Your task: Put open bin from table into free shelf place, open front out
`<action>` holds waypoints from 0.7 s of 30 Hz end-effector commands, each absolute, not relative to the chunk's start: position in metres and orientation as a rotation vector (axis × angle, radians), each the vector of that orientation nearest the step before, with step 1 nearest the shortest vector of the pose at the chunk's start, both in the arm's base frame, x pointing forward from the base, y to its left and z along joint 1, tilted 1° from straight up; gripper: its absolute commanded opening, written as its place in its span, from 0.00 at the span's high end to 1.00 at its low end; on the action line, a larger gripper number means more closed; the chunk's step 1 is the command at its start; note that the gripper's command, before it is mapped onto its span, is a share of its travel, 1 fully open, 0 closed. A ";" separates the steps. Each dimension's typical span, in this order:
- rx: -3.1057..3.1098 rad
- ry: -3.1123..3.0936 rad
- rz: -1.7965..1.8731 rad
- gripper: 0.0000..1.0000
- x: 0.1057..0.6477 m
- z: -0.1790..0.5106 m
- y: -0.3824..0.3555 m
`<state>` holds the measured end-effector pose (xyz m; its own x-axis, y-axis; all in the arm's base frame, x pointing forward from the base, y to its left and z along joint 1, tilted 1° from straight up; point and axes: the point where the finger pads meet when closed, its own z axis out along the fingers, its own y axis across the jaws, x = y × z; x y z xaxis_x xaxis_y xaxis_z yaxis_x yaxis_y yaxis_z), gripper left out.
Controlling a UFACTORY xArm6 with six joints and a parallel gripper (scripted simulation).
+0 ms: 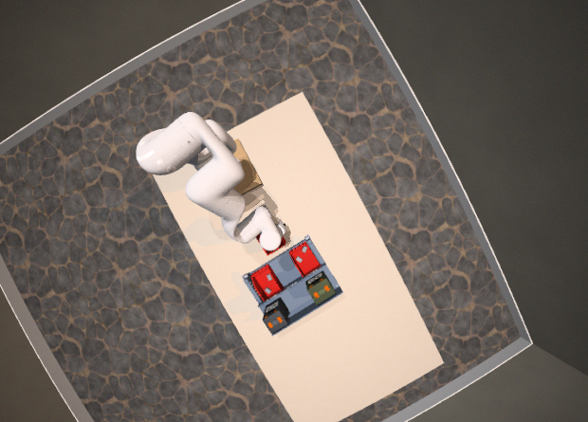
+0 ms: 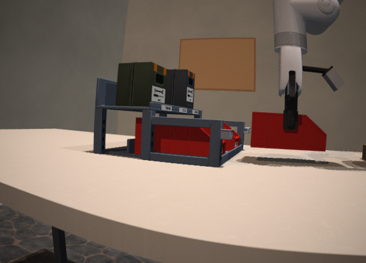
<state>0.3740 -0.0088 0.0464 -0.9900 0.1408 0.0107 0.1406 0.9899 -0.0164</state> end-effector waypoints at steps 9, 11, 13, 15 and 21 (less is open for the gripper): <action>-0.220 -3.126 0.024 1.00 0.372 0.047 -0.019; -0.220 -3.126 0.024 1.00 0.370 0.047 -0.027; -0.220 -3.126 0.024 1.00 0.368 0.047 -0.031; -0.220 -3.126 0.024 1.00 0.368 0.047 -0.031; -0.220 -3.126 0.024 1.00 0.368 0.047 -0.031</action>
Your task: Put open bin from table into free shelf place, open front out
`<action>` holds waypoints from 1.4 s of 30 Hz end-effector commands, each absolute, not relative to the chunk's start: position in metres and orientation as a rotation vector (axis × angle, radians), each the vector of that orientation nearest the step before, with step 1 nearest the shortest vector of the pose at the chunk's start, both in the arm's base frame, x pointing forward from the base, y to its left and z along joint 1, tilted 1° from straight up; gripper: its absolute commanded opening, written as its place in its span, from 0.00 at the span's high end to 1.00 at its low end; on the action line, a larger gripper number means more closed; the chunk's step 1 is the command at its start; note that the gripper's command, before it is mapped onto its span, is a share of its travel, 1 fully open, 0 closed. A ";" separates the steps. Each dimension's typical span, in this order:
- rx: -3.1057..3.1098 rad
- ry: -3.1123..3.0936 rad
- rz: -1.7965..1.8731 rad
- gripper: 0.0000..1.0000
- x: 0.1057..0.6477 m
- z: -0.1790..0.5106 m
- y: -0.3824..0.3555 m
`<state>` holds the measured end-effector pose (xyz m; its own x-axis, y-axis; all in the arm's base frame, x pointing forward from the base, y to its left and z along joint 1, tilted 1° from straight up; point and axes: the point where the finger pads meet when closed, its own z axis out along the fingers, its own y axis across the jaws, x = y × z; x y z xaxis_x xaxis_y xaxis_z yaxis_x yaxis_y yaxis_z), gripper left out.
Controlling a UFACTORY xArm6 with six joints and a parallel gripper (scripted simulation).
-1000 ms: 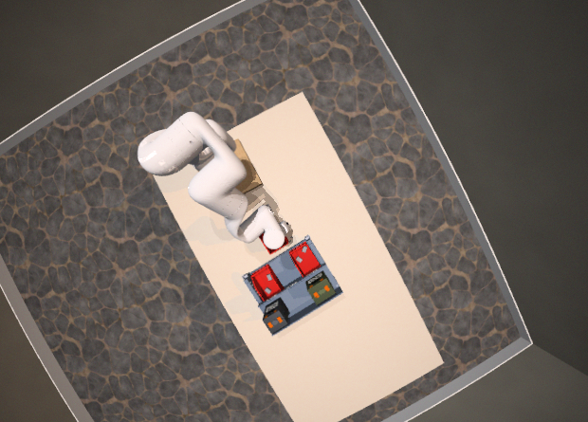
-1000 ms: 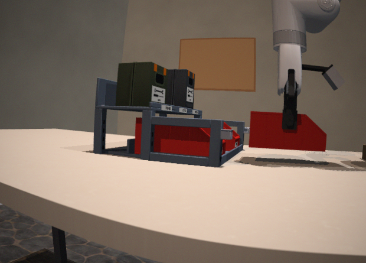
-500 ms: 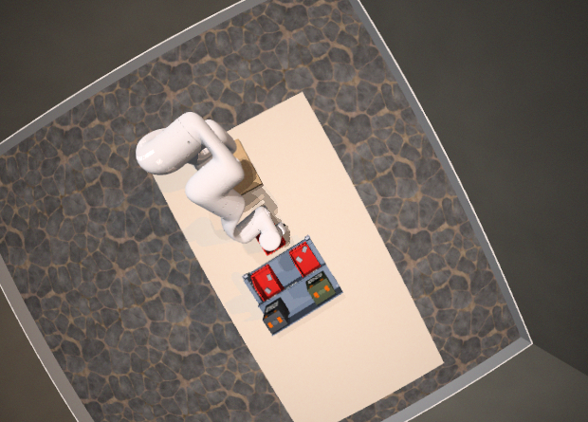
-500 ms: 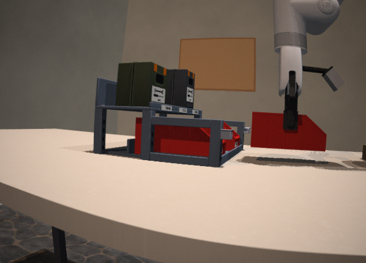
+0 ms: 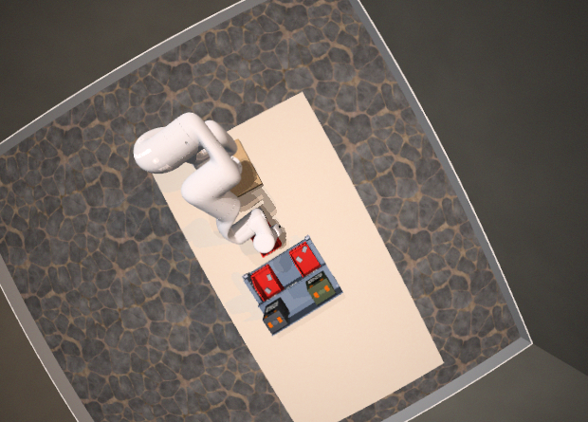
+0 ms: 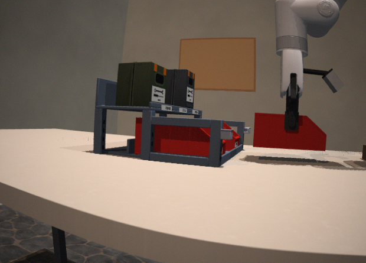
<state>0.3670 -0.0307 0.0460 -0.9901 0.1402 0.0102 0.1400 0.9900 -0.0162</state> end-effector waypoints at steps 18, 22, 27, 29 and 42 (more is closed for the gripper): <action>-0.220 -3.126 0.024 1.00 0.363 0.047 -0.049; -0.220 -3.126 0.024 1.00 0.363 0.047 -0.046; -0.220 -3.126 0.025 1.00 0.364 0.047 -0.044; -0.220 -3.126 0.025 1.00 0.364 0.047 -0.044; -0.220 -3.126 0.024 1.00 0.365 0.047 -0.041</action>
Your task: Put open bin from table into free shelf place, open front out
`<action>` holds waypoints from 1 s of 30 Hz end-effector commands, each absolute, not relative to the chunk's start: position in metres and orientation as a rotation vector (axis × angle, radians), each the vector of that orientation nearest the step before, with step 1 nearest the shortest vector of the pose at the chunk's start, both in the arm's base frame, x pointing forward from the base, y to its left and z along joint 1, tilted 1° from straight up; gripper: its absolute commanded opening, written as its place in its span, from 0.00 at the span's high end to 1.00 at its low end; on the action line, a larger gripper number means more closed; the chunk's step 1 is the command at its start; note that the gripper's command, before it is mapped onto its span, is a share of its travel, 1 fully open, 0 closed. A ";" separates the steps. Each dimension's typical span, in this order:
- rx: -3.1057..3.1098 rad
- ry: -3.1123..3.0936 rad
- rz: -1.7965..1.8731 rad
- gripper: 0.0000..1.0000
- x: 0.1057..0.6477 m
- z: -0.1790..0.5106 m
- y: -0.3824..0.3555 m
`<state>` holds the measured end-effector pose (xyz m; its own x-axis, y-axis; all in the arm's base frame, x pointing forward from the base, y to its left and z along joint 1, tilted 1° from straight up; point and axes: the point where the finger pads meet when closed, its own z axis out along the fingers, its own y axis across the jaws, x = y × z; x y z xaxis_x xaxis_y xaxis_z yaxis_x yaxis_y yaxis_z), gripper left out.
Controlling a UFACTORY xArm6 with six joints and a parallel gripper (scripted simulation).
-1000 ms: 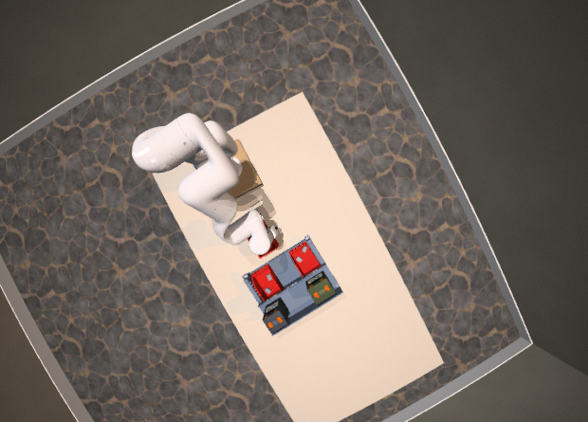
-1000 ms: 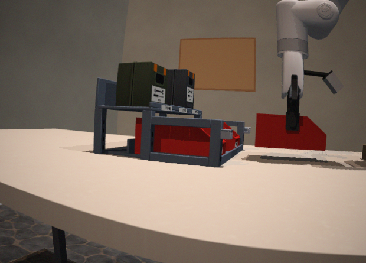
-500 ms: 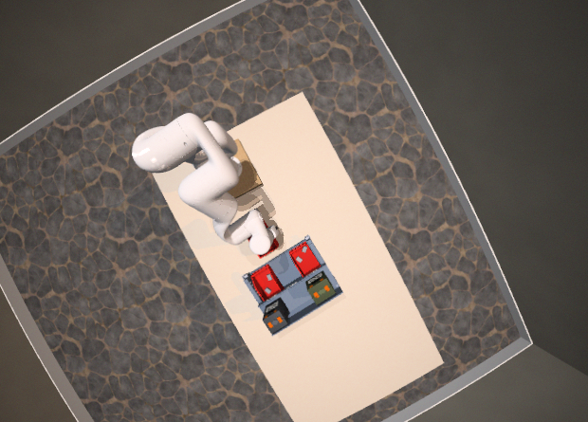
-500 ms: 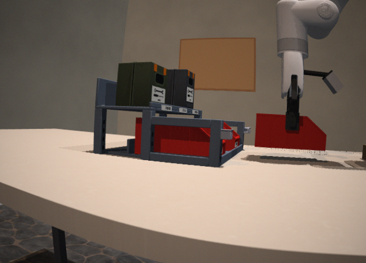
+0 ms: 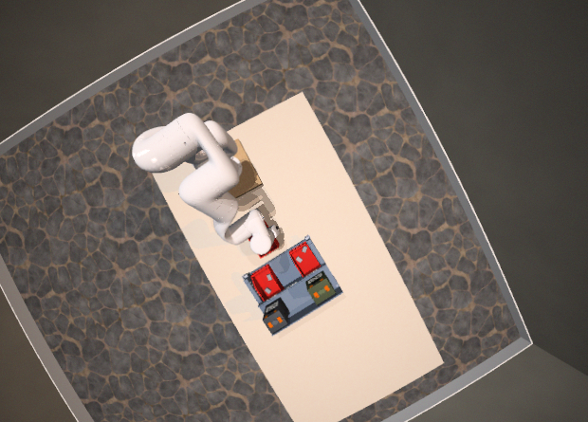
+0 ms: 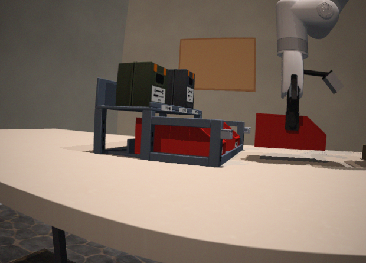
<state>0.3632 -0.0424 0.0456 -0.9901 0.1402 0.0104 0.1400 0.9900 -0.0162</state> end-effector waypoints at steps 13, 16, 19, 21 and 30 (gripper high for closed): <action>-0.220 -3.126 0.024 1.00 0.368 0.047 -0.041; -0.220 -3.126 0.024 1.00 0.377 0.047 -0.042; -0.220 -3.126 0.024 1.00 0.380 0.047 -0.042; -0.220 -3.126 0.024 1.00 0.380 0.047 -0.042; -0.220 -3.126 0.024 1.00 0.384 0.047 -0.042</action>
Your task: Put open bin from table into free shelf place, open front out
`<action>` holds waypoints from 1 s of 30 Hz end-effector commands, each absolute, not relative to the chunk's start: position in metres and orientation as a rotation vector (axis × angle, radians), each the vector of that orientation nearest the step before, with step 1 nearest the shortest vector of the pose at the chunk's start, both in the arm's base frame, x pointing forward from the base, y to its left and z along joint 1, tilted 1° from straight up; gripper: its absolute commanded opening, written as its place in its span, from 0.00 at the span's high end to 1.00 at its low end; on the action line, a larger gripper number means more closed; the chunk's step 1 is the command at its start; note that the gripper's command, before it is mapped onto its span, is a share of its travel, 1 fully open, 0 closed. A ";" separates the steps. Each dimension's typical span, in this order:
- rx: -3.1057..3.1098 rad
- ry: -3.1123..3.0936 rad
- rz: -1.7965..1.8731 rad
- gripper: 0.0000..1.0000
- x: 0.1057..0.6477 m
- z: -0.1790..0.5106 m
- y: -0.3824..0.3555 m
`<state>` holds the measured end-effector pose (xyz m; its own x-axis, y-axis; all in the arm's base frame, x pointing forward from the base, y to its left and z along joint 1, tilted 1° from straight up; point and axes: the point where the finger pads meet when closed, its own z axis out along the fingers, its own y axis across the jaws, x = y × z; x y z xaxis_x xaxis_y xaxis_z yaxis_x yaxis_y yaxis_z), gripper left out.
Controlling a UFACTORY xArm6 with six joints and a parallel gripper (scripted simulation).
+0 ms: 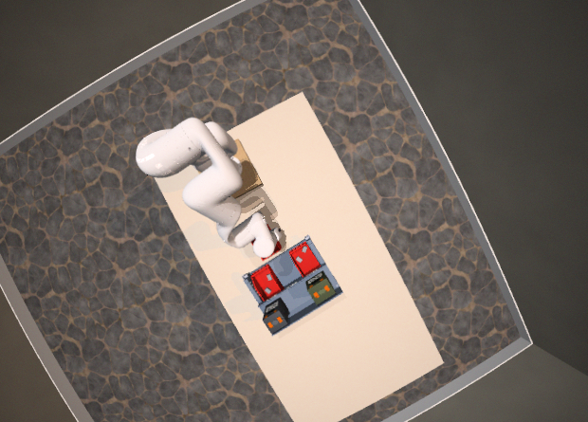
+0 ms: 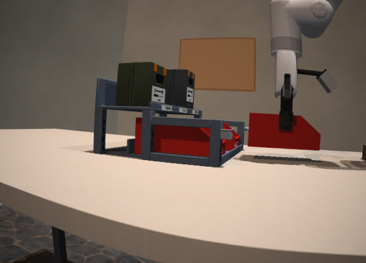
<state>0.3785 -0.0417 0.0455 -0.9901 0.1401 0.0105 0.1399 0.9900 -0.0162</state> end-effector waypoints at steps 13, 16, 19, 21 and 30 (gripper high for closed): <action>-0.220 -3.126 0.024 1.00 0.402 0.047 -0.043; -0.220 -3.126 0.024 1.00 0.402 0.047 -0.043; -0.220 -3.126 0.024 1.00 0.410 0.047 -0.044; -0.220 -3.127 0.024 1.00 0.415 0.047 -0.044; -0.220 -3.127 0.024 1.00 0.415 0.047 -0.044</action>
<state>0.4131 -0.0442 0.0453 -0.9901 0.1401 0.0105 0.1399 0.9900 -0.0162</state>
